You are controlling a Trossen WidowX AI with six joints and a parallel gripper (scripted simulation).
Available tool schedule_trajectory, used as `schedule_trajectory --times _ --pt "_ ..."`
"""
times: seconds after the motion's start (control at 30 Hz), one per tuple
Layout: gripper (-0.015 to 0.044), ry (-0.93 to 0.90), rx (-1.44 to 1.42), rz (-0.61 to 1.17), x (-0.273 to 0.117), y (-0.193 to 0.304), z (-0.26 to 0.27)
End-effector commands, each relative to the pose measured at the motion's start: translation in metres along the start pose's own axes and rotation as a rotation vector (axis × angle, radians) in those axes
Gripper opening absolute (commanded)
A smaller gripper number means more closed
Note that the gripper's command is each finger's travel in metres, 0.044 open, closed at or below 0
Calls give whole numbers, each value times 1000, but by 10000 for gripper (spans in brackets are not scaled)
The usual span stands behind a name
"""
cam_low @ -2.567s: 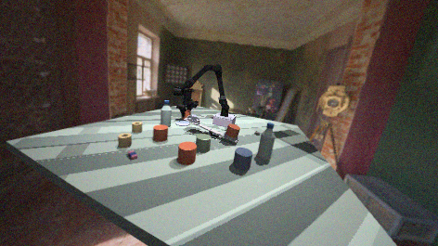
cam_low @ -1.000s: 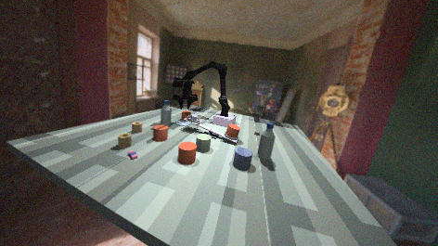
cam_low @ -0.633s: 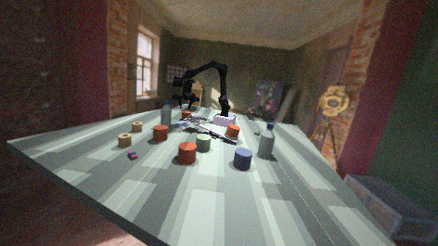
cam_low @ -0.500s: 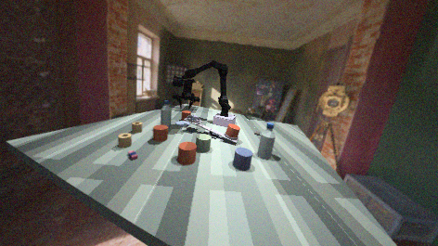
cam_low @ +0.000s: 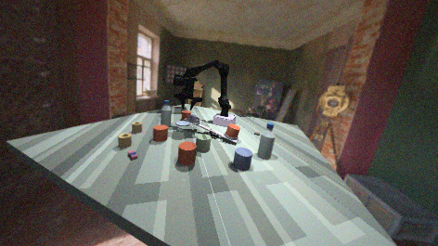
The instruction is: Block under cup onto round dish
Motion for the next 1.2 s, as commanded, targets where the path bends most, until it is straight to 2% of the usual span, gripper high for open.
schedule_trajectory --times 0.0,0.83,1.03,1.17 --pt "260 2 104 1 -4 -7 9" --pt "260 -28 942 30 -20 -46 83" --pt "260 -28 964 32 -19 -47 85" --pt "260 -28 964 32 -6 -47 85"
Point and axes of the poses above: the point midway between the two fingers, 35 mm back from their tips, its own x axis out along the fingers, its own z axis across the jaws, y = z × x, the point moved 10 cm from there along -x, back along the fingers, and after that the axes turned 11 degrees about x, right-handed, at the moved point
